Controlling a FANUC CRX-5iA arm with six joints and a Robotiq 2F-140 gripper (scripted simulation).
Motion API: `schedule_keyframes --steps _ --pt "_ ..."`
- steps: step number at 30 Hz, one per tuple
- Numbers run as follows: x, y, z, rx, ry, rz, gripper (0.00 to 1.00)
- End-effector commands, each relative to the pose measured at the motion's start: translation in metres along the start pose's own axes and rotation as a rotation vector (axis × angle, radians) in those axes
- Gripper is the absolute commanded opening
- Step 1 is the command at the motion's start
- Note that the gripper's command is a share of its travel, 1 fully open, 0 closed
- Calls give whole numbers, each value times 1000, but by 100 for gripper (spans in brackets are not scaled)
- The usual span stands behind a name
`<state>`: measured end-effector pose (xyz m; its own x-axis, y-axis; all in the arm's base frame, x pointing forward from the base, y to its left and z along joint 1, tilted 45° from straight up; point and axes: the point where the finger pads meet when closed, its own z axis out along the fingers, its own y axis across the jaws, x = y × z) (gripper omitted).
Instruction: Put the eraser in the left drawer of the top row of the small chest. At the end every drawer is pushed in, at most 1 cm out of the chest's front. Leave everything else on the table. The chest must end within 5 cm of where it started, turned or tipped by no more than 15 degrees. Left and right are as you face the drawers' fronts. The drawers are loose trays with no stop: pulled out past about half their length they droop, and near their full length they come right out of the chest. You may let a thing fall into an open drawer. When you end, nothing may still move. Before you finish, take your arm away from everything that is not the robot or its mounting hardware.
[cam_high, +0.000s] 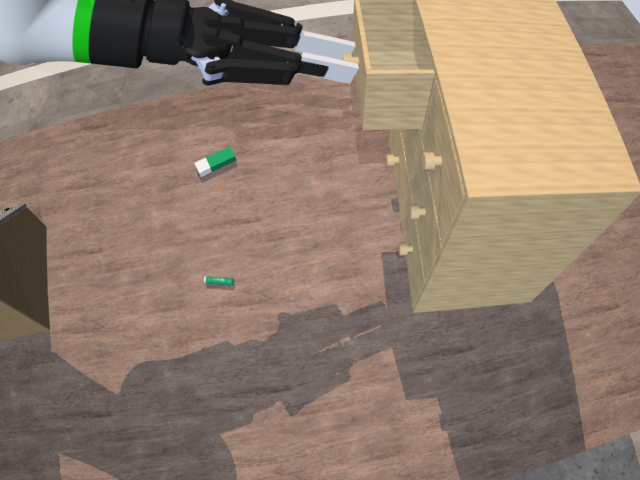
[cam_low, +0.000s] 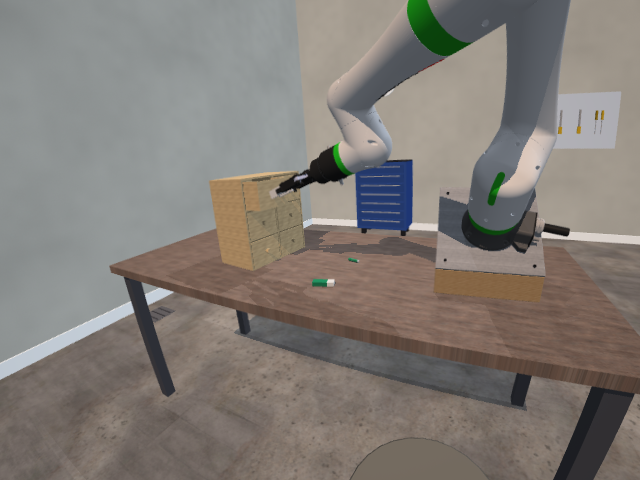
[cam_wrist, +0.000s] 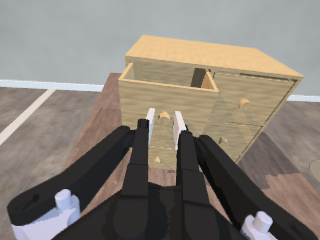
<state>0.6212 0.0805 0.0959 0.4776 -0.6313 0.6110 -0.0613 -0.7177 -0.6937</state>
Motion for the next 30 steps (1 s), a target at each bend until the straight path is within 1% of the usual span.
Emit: schedule_keyframes --steps 1,7,16,19,26,30 --pt "0 0 0 0 0 0 20" --pt "-1 0 -4 0 0 0 20" --pt "-15 0 -41 0 0 0 20" --pt "-17 0 -46 0 0 0 20" --pt "-17 0 -49 0 0 0 20" --pt "-16 0 -64 0 0 0 20"
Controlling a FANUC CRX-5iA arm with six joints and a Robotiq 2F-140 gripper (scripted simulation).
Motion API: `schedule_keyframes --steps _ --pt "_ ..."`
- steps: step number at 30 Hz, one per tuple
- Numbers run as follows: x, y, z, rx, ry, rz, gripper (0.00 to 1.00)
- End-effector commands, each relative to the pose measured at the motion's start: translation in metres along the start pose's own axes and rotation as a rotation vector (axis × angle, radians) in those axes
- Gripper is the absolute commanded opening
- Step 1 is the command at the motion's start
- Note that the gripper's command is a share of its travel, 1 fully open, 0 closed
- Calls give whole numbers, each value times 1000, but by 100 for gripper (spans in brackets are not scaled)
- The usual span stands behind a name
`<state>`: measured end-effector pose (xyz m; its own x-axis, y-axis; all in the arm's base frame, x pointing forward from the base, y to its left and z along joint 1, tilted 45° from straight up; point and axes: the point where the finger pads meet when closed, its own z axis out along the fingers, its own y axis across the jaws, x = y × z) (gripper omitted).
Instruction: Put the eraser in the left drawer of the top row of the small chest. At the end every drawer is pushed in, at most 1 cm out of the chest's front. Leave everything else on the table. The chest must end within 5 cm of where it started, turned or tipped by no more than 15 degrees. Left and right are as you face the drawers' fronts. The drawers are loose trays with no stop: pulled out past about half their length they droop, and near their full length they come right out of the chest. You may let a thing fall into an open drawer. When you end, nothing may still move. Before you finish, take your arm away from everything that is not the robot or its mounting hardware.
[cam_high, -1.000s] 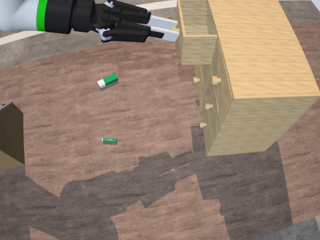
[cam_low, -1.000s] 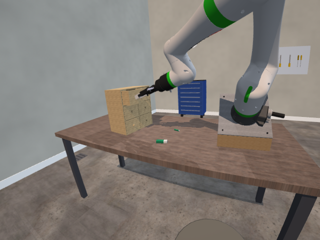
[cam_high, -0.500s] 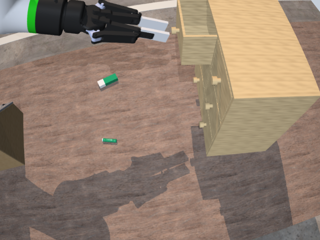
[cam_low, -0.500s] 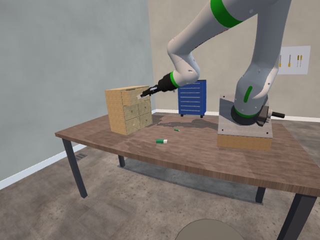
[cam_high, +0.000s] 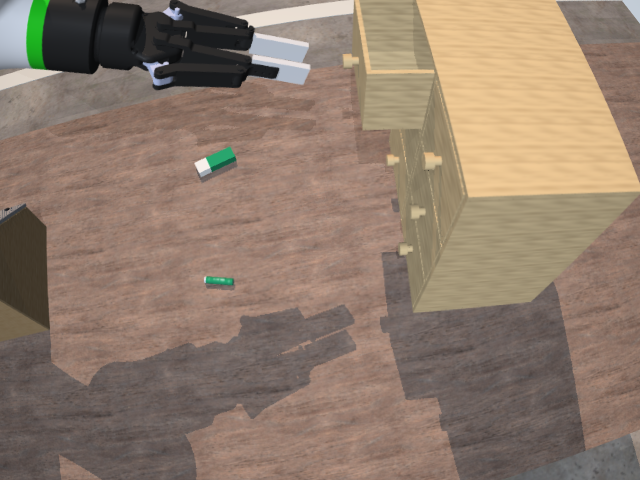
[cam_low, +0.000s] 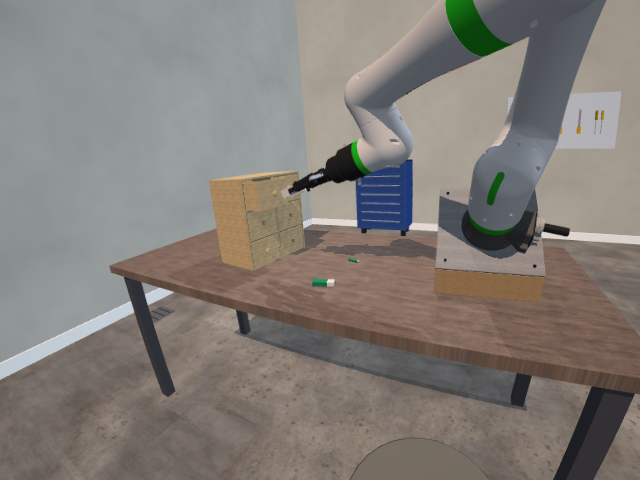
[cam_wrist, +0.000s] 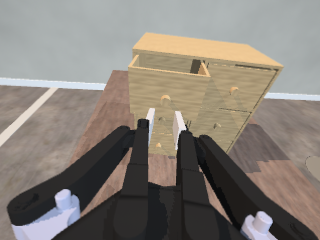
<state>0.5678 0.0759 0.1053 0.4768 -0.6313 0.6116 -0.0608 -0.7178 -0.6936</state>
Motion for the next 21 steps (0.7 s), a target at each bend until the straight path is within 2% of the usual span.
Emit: schedule_keyframes --steps 1,8,21 --pt "1 0 -17 0 0 0 20" --pt "2 0 -47 0 0 0 20" --pt "2 0 -50 0 -6 0 20"
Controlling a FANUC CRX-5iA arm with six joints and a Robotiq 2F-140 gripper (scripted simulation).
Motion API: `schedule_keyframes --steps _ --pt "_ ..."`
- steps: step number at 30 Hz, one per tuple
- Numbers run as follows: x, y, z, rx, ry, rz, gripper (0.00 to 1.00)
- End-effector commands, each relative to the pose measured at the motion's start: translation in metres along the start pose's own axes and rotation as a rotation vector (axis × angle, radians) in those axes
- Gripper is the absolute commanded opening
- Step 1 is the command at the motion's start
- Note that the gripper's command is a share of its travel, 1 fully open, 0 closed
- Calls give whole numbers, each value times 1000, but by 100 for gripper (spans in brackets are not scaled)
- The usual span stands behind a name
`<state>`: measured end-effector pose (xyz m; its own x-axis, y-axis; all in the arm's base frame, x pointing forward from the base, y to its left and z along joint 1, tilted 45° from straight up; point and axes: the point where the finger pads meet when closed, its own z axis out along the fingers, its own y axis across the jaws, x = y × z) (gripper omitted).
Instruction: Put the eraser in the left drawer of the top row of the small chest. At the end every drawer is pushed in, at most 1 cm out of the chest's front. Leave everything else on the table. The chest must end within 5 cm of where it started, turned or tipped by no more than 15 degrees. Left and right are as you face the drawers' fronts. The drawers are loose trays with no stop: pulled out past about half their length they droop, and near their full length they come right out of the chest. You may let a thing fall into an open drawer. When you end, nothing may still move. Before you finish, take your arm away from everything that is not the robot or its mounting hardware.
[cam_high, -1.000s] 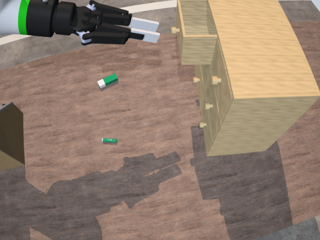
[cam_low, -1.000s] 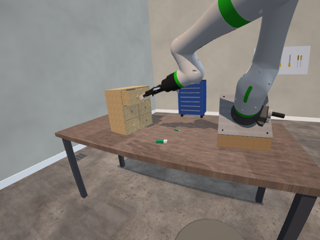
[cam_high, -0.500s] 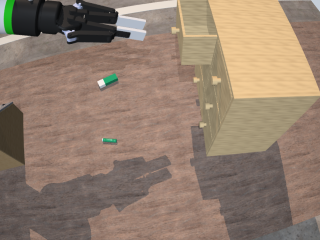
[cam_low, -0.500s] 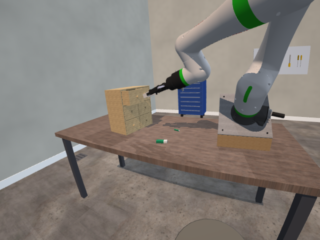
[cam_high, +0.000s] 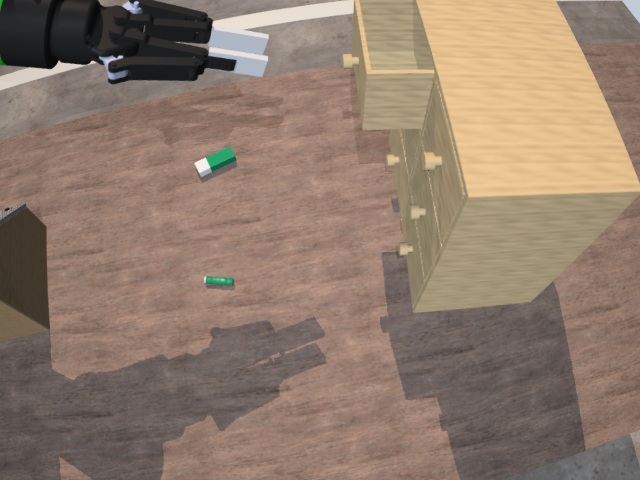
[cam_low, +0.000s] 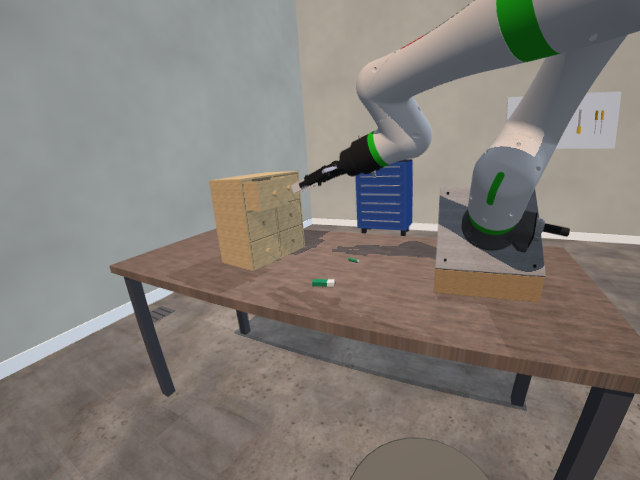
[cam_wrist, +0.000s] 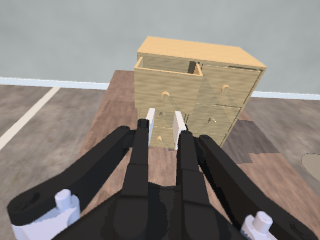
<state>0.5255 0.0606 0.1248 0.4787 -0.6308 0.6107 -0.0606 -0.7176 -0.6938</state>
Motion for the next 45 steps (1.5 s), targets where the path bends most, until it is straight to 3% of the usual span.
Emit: schedule_keyframes --steps 1,12,23,38,40,45 --pt "0 0 -1 0 -6 0 20" --pt "3 0 -5 -1 -47 0 20" --pt "8 0 -17 0 -160 0 20" --pt "31 0 -68 -1 -638 0 20" --pt "31 0 -68 -1 -638 0 20" --pt "39 0 -86 -1 -808 0 20"
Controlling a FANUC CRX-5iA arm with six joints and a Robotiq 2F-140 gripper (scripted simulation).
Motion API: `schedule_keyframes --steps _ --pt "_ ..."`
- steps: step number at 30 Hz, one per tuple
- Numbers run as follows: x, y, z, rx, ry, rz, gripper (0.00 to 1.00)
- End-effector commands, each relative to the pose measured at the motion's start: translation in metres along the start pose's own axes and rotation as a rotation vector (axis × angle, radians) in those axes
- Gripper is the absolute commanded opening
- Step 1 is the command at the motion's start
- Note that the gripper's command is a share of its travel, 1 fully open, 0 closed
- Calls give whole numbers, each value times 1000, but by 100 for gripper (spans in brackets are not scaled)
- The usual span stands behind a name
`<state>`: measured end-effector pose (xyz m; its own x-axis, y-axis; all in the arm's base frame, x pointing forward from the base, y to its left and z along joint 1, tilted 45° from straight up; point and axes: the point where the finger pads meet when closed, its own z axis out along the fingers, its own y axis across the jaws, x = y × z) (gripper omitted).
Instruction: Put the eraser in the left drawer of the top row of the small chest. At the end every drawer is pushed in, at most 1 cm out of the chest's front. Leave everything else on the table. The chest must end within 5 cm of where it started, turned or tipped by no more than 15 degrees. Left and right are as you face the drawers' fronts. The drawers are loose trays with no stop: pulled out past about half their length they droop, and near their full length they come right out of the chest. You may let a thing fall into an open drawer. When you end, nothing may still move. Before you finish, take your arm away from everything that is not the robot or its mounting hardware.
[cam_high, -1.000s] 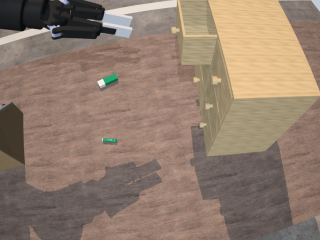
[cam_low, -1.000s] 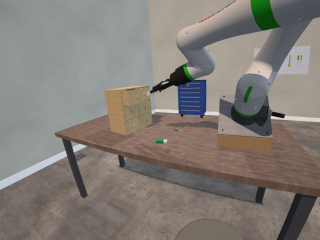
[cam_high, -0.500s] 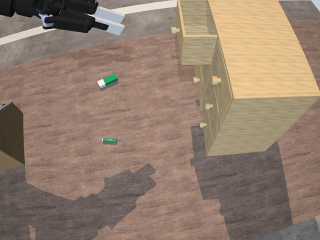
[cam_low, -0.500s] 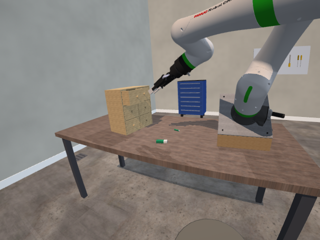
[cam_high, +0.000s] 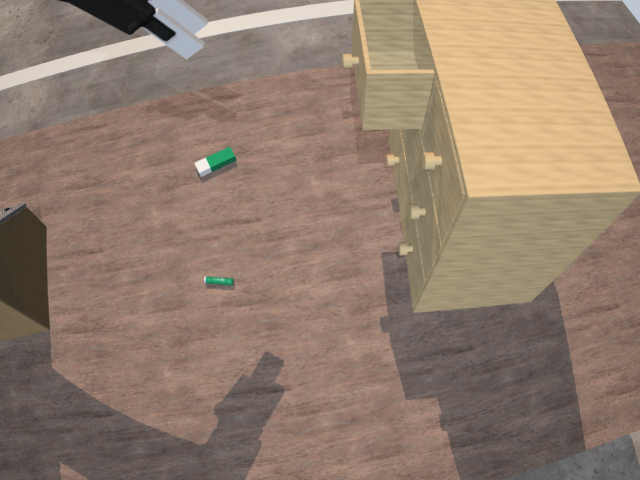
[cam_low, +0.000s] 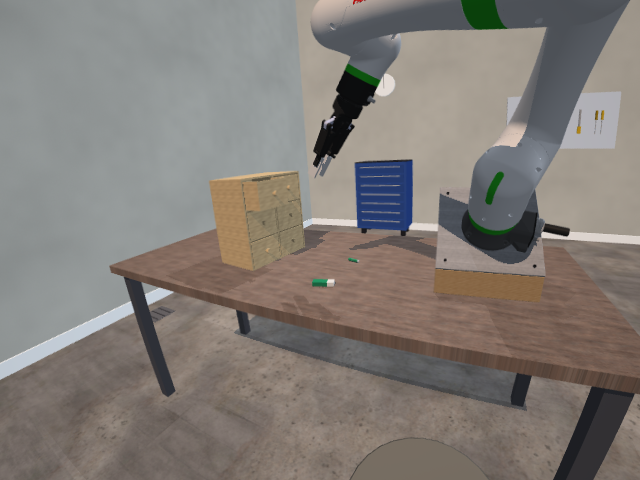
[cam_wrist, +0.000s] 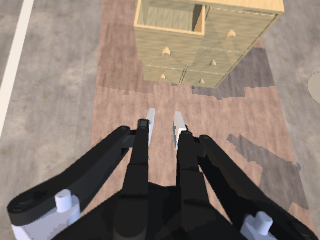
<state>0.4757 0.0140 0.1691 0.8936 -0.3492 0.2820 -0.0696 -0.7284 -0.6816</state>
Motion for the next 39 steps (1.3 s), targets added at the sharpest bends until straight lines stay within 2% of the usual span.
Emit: schedule_keyframes --steps 1,10,12,19,25,39 --pt "-2 -6 -17 18 -232 -3 20" --pt "-7 -5 -45 18 -474 -5 20" --pt "-7 -5 -45 18 -474 -5 20" --pt "-9 -5 -57 18 -578 -6 20" --pt "-10 -5 -61 17 -609 -6 20" --pt "-10 -5 -61 17 -611 -6 20"
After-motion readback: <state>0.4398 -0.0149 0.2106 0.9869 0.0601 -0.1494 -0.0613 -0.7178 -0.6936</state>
